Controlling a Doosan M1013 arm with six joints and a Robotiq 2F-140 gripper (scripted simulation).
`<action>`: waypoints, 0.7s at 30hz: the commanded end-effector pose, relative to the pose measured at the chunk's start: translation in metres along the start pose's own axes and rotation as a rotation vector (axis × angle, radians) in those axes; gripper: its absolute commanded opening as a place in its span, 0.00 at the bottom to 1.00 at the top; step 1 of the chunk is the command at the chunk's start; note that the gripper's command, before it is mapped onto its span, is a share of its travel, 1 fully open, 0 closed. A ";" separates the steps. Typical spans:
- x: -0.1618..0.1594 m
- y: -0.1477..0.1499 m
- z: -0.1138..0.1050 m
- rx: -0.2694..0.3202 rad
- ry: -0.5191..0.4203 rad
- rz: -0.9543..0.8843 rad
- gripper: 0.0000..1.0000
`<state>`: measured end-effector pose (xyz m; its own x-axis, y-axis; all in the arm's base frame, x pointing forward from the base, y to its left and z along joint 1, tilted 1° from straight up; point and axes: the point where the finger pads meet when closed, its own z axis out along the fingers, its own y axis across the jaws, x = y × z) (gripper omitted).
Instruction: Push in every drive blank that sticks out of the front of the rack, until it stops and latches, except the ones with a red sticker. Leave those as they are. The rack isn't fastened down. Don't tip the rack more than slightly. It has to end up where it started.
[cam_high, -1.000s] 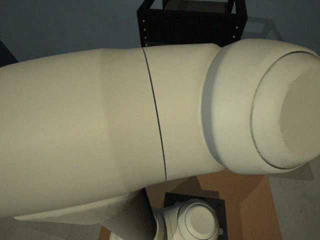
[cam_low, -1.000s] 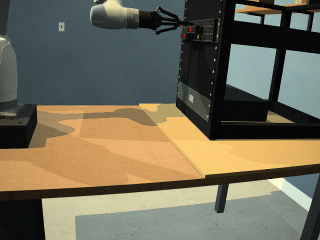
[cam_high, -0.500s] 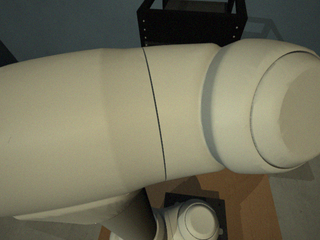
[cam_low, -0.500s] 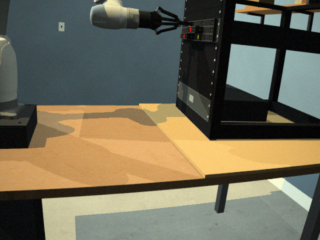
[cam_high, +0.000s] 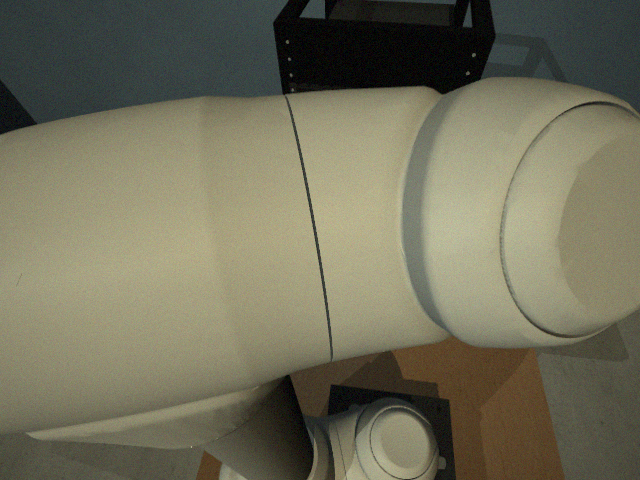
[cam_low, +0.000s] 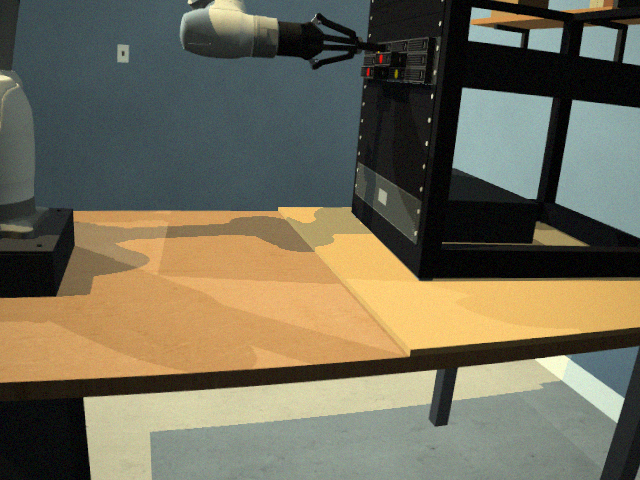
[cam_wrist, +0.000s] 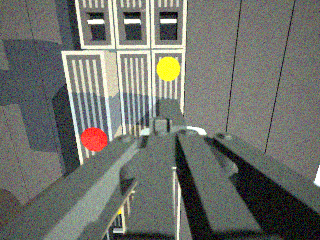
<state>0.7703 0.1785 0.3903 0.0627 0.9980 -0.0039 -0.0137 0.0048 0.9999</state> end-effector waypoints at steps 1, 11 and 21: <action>-0.001 0.001 0.004 -0.001 -0.001 0.004 0.10; -0.001 0.001 -0.001 -0.001 -0.001 0.004 0.10; -0.001 0.001 -0.040 -0.001 -0.001 0.004 0.10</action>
<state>0.7459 0.1781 0.3900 0.0631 0.9980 0.0018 -0.0144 -0.0009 0.9999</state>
